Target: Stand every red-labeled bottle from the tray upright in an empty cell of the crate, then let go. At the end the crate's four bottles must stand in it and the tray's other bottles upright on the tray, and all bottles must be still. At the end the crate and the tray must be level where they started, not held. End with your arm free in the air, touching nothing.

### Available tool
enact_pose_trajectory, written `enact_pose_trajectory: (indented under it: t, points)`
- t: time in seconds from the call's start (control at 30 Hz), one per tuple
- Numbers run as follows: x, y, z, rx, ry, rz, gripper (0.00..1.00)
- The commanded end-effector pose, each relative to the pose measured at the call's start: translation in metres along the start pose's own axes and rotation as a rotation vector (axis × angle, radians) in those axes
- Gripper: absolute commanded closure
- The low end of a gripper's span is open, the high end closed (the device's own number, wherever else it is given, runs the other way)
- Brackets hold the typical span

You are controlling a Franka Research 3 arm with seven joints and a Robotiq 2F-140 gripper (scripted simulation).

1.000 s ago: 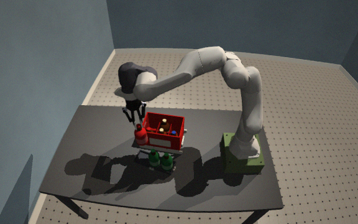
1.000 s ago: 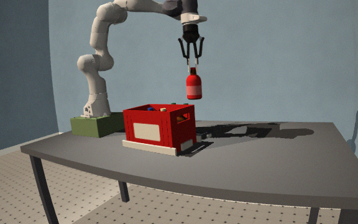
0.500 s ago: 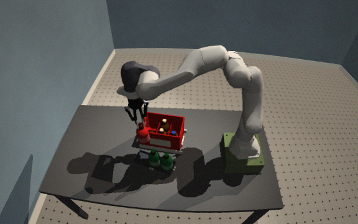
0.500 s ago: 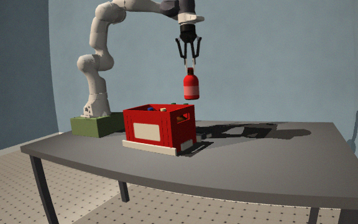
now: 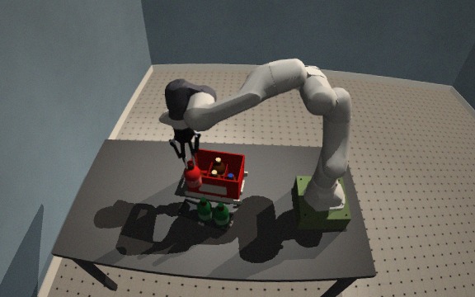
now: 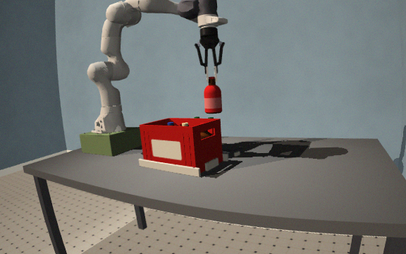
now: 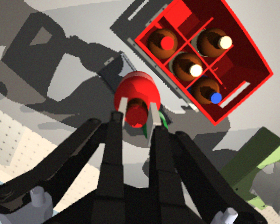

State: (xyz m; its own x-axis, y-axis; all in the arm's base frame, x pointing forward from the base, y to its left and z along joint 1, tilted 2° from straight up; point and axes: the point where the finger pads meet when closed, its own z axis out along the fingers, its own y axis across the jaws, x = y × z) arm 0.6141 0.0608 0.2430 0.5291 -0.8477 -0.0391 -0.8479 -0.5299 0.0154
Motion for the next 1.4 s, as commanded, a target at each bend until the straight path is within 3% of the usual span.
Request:
enact_pose_trajectory:
  t: [0.0, 1.37]
  points:
    - [0.003, 0.001, -0.006, 0.017, 0.007, -0.012, 1.0]
    - [0.026, 0.075, -0.005, 0.017, 0.007, -0.012, 1.0]
